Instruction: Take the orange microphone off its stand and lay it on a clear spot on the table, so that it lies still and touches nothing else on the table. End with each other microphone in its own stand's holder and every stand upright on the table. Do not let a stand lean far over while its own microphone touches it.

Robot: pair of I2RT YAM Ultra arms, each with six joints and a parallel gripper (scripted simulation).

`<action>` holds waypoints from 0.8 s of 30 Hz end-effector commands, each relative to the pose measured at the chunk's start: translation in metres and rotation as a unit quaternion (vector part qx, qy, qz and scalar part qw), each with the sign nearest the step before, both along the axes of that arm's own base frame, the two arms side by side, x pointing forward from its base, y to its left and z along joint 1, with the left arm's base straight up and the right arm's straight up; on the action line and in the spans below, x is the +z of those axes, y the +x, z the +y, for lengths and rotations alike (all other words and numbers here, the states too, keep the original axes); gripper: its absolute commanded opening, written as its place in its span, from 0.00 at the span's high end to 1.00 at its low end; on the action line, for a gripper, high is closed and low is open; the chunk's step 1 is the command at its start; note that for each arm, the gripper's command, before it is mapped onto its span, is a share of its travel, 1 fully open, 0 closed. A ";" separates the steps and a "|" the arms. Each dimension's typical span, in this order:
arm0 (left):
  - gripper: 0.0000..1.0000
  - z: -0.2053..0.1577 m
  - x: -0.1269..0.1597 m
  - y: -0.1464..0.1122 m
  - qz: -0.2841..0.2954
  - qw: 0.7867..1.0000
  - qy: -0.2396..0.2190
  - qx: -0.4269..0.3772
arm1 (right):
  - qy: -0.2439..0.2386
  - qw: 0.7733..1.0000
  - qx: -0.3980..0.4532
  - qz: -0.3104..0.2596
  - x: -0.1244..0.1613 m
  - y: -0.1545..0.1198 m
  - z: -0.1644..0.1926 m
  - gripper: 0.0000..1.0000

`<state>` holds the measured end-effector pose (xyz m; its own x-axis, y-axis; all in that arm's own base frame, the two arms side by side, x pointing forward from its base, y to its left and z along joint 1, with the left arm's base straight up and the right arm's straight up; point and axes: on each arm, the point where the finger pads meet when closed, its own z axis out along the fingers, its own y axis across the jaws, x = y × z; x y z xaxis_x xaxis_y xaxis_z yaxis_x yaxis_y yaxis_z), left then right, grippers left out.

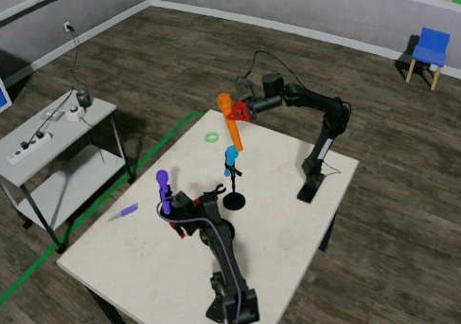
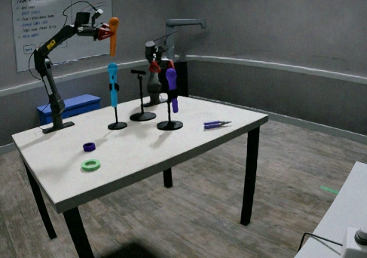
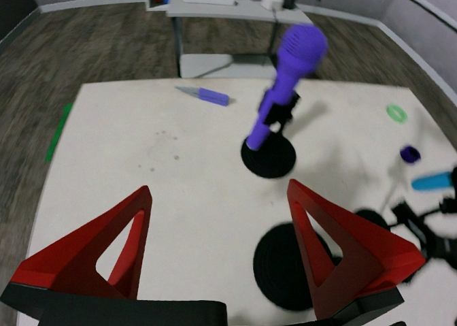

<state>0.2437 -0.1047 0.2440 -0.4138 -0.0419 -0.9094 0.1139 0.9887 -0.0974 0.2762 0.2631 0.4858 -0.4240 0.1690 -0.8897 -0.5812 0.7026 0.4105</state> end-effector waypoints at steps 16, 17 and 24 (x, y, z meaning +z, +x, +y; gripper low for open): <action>0.02 0.017 0.120 0.078 -0.149 0.988 -0.042 0.001 | 0.088 0.990 -0.099 0.041 0.012 -0.017 -0.081 1.00; 0.02 0.023 0.132 0.085 -0.167 0.985 -0.036 0.001 | 0.091 0.989 -0.104 0.045 0.010 -0.018 -0.084 1.00; 0.02 0.068 0.176 0.117 -0.229 0.973 0.002 0.029 | 0.121 0.980 -0.144 0.071 0.002 -0.028 -0.113 1.00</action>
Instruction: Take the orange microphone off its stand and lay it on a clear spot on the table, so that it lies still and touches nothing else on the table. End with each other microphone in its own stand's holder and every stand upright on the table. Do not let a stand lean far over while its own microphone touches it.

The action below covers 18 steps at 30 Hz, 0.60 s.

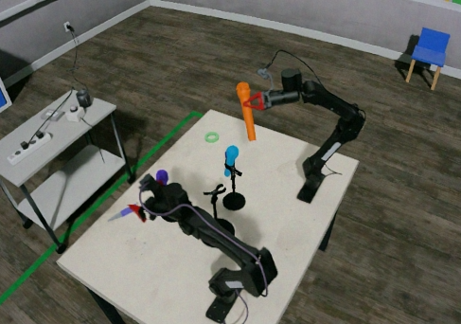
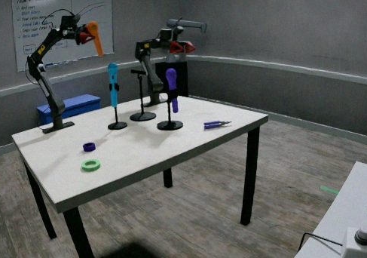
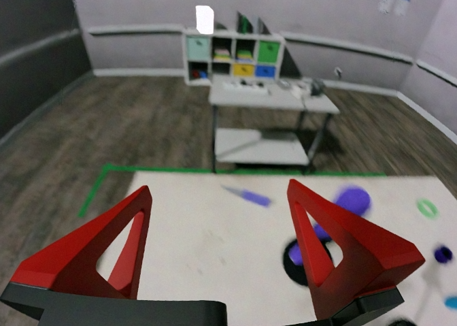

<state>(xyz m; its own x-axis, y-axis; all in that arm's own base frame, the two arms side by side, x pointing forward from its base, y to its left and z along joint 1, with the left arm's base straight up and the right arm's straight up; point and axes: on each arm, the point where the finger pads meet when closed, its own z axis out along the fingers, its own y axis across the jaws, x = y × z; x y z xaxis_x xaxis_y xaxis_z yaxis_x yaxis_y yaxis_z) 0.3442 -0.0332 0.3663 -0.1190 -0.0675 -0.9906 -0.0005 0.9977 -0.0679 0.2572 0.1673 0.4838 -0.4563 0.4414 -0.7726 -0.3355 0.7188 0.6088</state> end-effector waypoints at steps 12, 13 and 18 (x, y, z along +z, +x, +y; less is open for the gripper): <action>0.02 0.042 0.084 0.031 -0.119 0.993 0.024 0.006 | 0.064 0.992 -0.084 0.066 -0.021 -0.002 -0.044 1.00; 0.02 0.039 0.086 0.030 -0.121 0.992 0.024 0.003 | 0.095 0.991 -0.090 0.028 0.009 -0.015 -0.055 1.00; 0.02 0.040 0.094 0.022 -0.132 0.991 0.025 0.009 | 0.095 0.982 -0.131 0.101 -0.035 0.006 -0.062 1.00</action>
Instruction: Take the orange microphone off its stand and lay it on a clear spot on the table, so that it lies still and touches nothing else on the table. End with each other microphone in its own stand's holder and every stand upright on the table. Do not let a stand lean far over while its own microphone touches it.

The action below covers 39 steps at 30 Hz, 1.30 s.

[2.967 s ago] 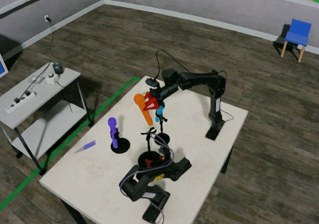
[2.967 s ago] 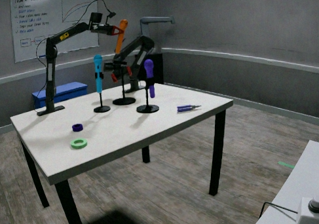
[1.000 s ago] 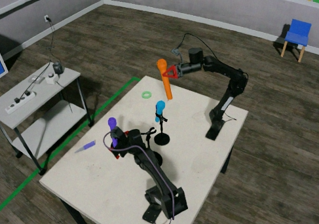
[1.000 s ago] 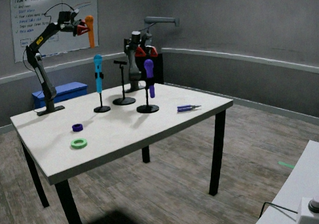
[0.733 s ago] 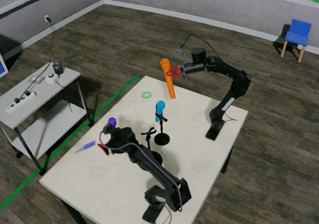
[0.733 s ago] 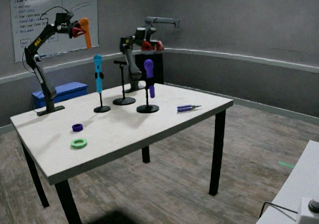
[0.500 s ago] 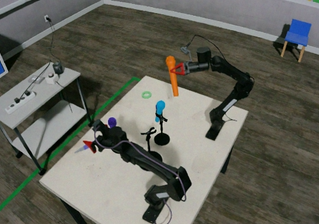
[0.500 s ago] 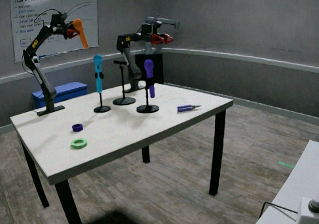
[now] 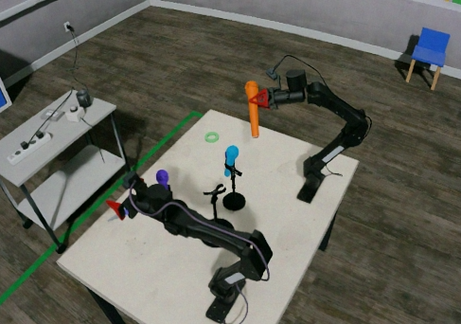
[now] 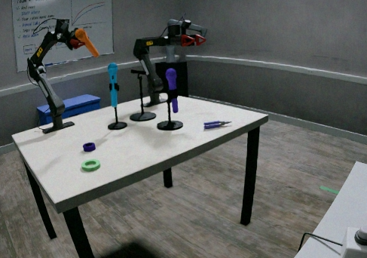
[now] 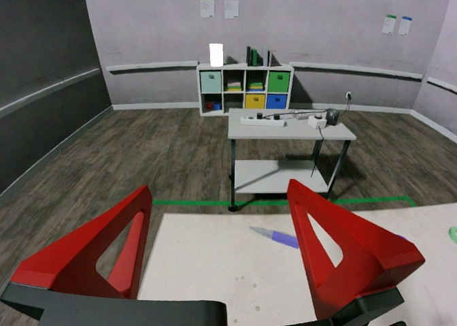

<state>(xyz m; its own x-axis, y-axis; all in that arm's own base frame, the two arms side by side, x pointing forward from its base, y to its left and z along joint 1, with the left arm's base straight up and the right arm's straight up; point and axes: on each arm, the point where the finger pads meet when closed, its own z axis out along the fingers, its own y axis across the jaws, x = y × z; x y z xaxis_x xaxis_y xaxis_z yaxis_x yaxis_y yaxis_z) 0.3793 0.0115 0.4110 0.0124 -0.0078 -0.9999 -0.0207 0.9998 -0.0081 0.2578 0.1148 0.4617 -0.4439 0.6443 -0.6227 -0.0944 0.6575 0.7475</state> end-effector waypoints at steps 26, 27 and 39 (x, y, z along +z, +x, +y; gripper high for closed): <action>0.02 0.000 0.039 -0.016 -0.046 0.999 0.004 0.006 | 0.122 0.953 -0.211 0.180 -0.082 0.039 -0.072 1.00; 0.02 0.000 0.039 -0.016 -0.047 0.999 0.004 0.006 | 0.130 0.950 -0.219 0.180 -0.078 0.038 -0.076 1.00; 0.02 0.000 0.040 -0.017 -0.048 0.999 0.004 0.007 | 0.195 0.912 -0.299 0.202 -0.087 0.042 -0.108 1.00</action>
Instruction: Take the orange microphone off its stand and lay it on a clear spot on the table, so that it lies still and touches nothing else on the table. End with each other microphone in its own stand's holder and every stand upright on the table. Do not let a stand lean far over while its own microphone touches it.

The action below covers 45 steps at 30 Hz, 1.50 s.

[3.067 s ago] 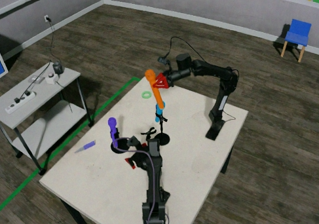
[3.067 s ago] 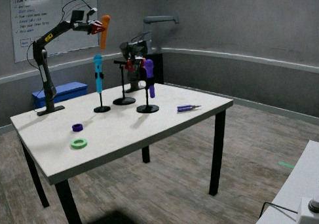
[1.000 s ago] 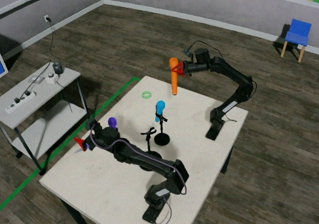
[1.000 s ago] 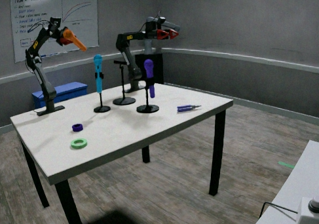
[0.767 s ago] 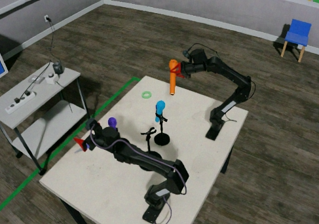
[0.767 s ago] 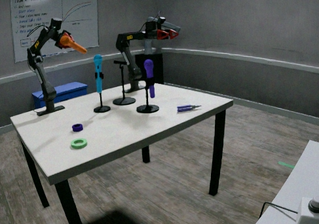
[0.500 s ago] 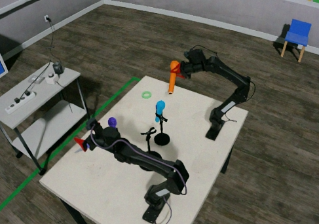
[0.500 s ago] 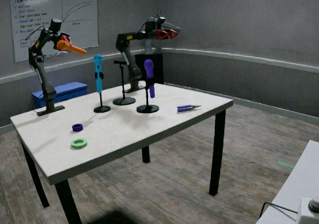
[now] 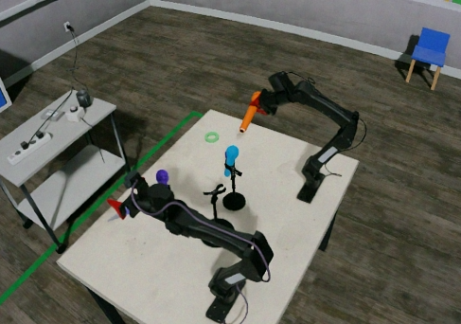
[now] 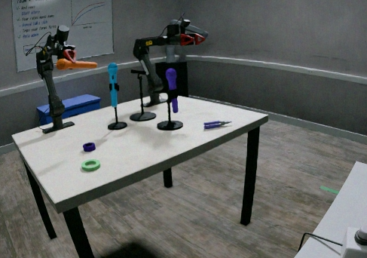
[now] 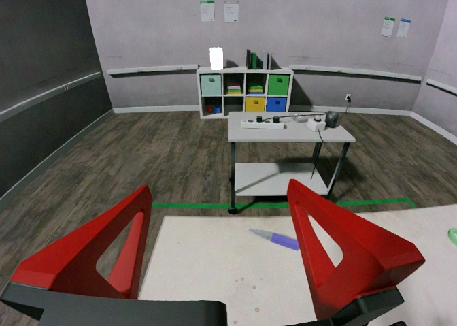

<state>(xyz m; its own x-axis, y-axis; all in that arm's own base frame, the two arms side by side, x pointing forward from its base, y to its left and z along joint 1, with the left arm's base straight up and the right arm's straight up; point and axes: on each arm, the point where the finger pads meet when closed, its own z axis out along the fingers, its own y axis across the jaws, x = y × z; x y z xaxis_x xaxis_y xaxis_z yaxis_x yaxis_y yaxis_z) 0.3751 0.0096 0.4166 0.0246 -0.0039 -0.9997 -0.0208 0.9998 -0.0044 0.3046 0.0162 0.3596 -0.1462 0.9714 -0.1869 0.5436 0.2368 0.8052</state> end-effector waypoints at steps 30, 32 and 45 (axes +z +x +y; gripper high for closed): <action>0.02 0.002 0.034 -0.012 -0.042 0.999 0.002 0.006 | 0.053 0.975 -0.140 0.163 -0.103 0.014 -0.048 1.00; 0.02 0.002 0.034 -0.012 -0.042 0.999 0.002 0.006 | 0.049 0.978 -0.136 0.151 -0.096 0.017 -0.048 1.00; 0.02 0.002 0.034 -0.012 -0.042 0.999 0.002 0.006 | 0.042 0.954 -0.139 0.261 -0.168 0.015 -0.045 1.00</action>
